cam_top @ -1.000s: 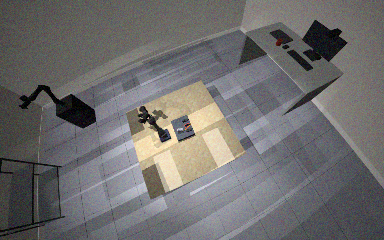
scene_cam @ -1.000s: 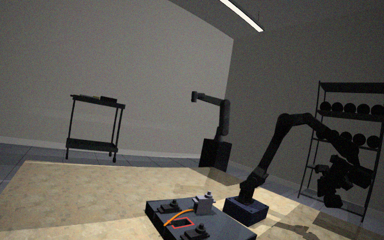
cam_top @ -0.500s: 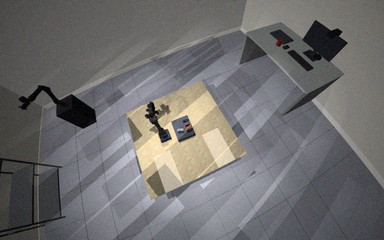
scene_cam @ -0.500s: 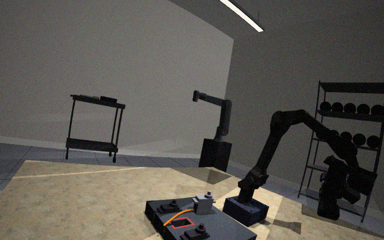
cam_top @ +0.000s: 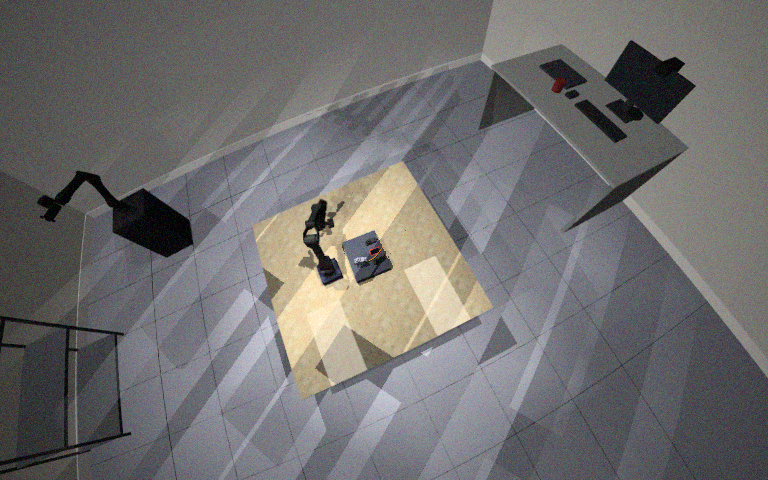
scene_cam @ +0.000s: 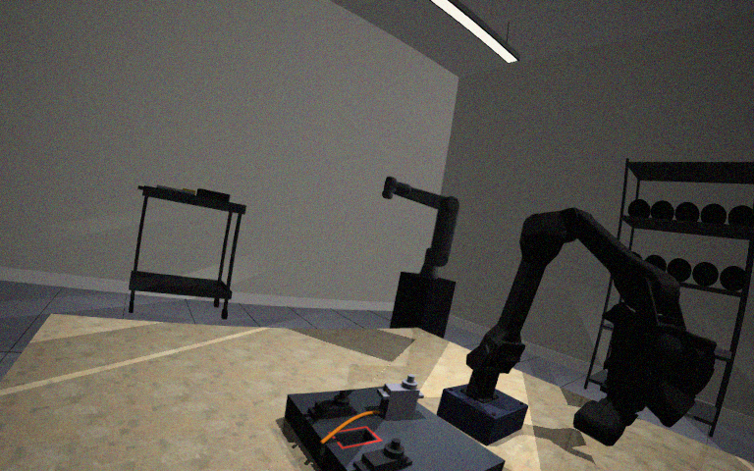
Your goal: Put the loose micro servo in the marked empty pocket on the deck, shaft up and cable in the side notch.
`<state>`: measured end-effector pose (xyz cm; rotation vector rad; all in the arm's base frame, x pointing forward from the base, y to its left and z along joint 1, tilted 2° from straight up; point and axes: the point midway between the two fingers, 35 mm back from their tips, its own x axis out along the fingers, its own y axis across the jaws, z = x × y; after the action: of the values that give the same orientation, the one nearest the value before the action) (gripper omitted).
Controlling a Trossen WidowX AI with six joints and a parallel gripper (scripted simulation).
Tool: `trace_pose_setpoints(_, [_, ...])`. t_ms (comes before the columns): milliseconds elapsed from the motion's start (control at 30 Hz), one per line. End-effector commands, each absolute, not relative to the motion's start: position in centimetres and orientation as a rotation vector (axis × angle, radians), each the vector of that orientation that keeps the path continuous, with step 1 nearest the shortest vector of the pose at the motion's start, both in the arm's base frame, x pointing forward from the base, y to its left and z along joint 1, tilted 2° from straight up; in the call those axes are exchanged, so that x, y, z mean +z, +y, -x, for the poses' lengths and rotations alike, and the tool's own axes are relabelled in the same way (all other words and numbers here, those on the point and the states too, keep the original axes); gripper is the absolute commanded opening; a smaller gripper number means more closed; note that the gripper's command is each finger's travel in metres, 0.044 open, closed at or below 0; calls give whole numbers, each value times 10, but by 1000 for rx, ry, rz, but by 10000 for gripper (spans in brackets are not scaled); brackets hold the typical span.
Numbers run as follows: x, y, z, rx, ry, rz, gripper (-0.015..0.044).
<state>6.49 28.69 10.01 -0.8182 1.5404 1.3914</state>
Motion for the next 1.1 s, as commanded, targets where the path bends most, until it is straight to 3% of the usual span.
trace_pose_setpoints(0, [99,278,-90,1280,1552,739,0])
trace_pose_setpoints(1067, [76,129,-264,370,1597,158,0])
